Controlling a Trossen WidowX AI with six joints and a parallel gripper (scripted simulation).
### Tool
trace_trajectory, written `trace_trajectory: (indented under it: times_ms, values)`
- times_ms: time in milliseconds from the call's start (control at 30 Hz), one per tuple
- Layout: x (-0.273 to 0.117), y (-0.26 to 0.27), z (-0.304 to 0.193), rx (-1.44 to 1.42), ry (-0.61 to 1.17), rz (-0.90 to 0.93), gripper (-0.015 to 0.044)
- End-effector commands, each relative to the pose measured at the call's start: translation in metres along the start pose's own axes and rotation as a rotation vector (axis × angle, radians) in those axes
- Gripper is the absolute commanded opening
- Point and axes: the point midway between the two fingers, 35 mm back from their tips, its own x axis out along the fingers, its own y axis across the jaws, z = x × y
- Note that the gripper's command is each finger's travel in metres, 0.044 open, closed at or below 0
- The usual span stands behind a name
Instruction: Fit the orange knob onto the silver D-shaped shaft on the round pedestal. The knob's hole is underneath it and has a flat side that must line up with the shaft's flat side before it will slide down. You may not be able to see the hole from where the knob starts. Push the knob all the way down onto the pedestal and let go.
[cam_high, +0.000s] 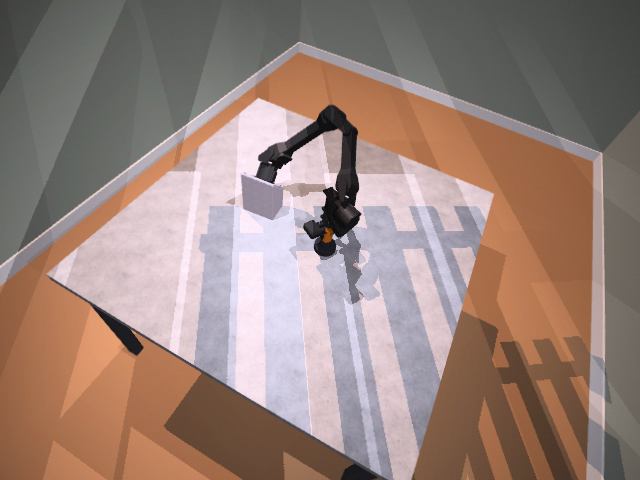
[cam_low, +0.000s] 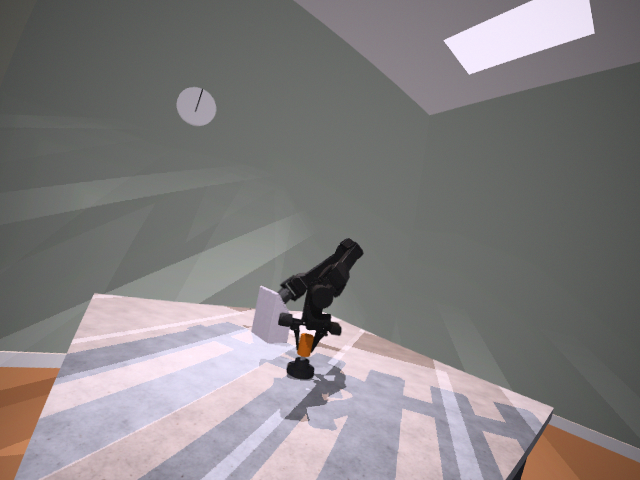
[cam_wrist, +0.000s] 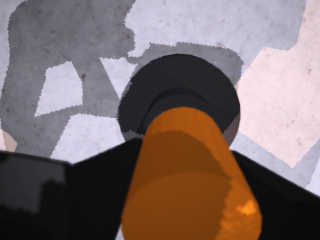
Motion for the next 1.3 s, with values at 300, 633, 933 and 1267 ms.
trace_trajectory:
  times_ms: [300, 633, 933, 1267]
  values:
    - [0.0013, 0.0009, 0.0001, -0.011, -0.002, 0.002, 0.0]
    - [0.0014, 0.0009, 0.0001, -0.055, -0.002, 0.002, 0.0]
    - [0.0014, 0.0009, 0.0001, -0.055, -0.002, 0.002, 0.0]
    - [0.0014, 0.0009, 0.0001, -0.055, -0.002, 0.002, 0.0]
